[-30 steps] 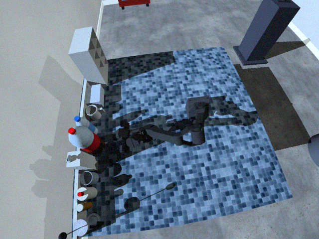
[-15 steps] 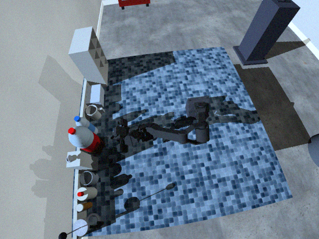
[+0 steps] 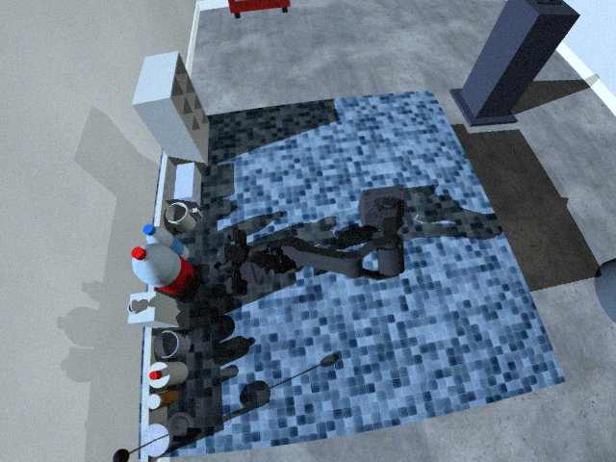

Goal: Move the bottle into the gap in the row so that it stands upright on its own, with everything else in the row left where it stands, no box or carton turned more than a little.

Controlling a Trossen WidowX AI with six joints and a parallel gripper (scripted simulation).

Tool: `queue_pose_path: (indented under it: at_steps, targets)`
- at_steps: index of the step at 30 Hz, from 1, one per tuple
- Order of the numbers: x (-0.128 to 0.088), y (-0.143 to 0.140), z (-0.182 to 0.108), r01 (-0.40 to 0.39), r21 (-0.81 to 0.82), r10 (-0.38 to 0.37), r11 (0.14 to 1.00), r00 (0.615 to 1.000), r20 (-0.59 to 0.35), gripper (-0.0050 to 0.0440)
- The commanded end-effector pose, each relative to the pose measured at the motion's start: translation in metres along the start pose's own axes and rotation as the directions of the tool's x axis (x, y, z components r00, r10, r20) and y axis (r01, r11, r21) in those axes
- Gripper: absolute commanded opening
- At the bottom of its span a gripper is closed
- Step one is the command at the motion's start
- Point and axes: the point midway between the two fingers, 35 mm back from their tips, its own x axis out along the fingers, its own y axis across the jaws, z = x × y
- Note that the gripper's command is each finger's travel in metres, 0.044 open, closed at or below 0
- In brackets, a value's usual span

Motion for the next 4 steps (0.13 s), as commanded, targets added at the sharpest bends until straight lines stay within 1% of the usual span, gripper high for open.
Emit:
queue_pose_path:
  at_steps: [1, 4]
  targets:
    - [-0.0015, 0.0048, 0.0029, -0.01, -0.006, 0.01, 1.0, 1.0, 0.007, -0.005]
    - [-0.0015, 0.0048, 0.0029, -0.01, -0.006, 0.01, 1.0, 1.0, 0.007, -0.005]
